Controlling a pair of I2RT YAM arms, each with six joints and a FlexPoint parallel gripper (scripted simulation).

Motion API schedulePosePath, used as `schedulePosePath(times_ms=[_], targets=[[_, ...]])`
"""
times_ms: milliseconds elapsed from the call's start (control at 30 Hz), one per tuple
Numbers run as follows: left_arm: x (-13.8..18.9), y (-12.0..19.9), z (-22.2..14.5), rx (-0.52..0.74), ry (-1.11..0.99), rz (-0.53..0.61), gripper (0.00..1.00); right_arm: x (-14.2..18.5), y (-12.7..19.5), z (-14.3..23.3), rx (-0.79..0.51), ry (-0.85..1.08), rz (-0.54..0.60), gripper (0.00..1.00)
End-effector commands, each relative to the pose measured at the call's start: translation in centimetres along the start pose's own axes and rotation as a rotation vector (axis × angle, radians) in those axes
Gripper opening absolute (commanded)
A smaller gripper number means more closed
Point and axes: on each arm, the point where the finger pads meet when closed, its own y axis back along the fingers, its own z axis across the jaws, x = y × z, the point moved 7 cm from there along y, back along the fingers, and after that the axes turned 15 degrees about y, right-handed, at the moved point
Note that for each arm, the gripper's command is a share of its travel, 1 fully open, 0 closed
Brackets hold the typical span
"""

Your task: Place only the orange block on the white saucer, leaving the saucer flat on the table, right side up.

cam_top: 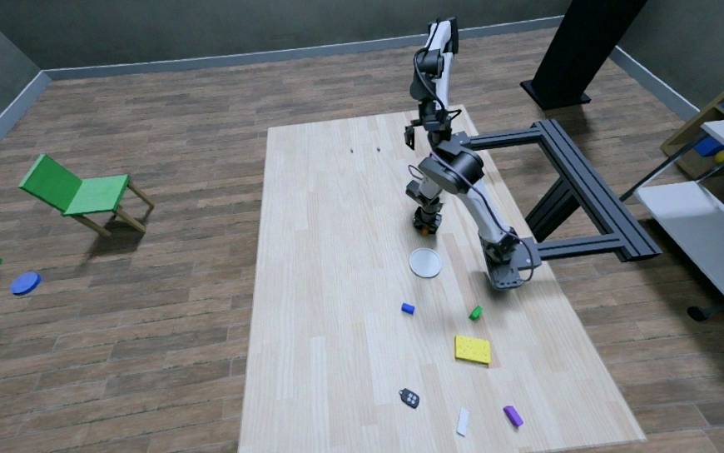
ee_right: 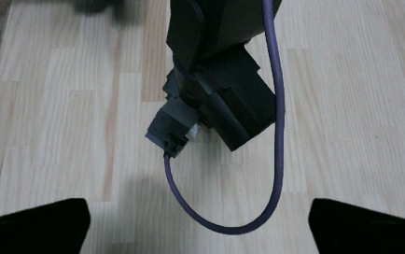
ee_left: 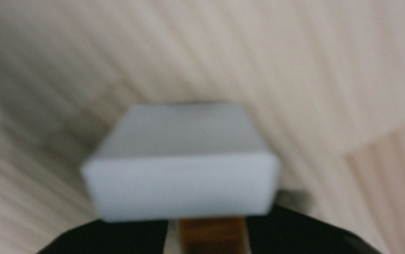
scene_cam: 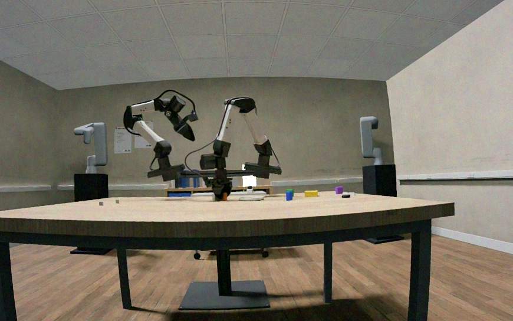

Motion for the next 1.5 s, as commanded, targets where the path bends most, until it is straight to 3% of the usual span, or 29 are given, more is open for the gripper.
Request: schedulePosePath(times_ms=[0, 333, 500, 733, 1467], targets=[[-0.6, 0.2, 0.9, -0.047, 0.005, -0.049, 0.35, -0.3, 0.9, -0.1, 0.007, 0.004, -0.003, 1.00], [-0.6, 0.7, 1.0, -0.060, 0.006, -0.058, 0.07, -0.3, 0.9, -0.1, 0.007, 0.004, -0.003, 1.00], [-0.7, 1.1, 0.7, -0.052, 0.003, -0.053, 0.07, -0.3, 0.9, -0.1, 0.007, 0.004, -0.002, 1.00], [1.3, 4.9, 0.0, -0.039, 0.000, -0.041, 0.07, -0.3, 0.9, -0.1, 0.007, 0.004, -0.002, 1.00], [6.8, 6.5, -0.5, -0.027, -0.021, -0.039, 0.07, -0.5, 0.5, -0.2, 0.002, -0.006, -0.003, 1.00]])
